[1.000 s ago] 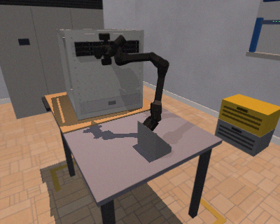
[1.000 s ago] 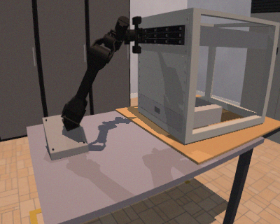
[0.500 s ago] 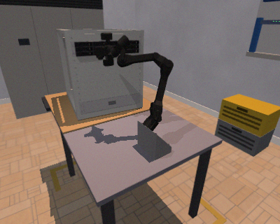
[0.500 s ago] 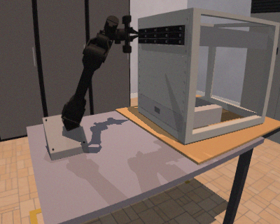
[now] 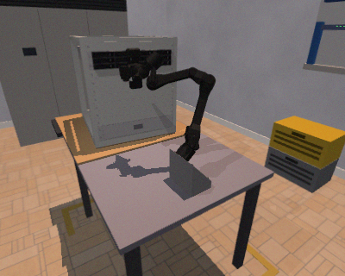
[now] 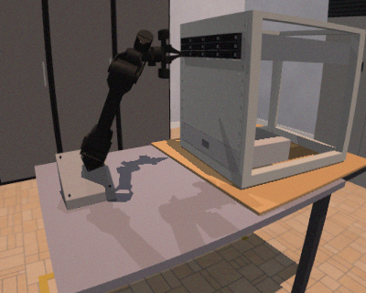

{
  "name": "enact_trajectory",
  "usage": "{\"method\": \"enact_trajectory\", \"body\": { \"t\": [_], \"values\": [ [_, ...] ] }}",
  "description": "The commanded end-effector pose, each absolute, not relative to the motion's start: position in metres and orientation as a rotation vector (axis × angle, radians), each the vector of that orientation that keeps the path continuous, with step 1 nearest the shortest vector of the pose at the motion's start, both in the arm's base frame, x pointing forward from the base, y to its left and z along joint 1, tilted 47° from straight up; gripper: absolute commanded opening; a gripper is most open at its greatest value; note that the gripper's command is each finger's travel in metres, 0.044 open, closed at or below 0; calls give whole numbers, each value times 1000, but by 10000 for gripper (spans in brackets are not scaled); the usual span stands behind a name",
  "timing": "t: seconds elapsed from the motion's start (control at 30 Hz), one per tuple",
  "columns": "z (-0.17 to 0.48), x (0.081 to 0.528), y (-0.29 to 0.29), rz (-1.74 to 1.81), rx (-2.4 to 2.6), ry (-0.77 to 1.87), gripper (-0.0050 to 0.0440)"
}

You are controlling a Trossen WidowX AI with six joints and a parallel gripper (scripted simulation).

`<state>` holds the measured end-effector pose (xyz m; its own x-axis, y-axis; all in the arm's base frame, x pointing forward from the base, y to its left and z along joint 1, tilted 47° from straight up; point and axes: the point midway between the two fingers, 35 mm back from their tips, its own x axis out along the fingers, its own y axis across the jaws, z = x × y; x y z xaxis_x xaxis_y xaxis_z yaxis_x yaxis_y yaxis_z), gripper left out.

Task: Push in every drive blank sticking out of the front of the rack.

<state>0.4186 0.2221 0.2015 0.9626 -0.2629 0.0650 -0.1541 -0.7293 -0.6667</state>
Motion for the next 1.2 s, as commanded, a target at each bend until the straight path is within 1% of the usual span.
{"method": "enact_trajectory", "body": {
  "t": [0.0,0.23,1.17],
  "values": [
    [210,416,220,-218,-2380,275,-50],
    [211,432,216,-218,-2380,275,-50],
    [211,440,222,-218,-2380,275,-50]
  ]
}}
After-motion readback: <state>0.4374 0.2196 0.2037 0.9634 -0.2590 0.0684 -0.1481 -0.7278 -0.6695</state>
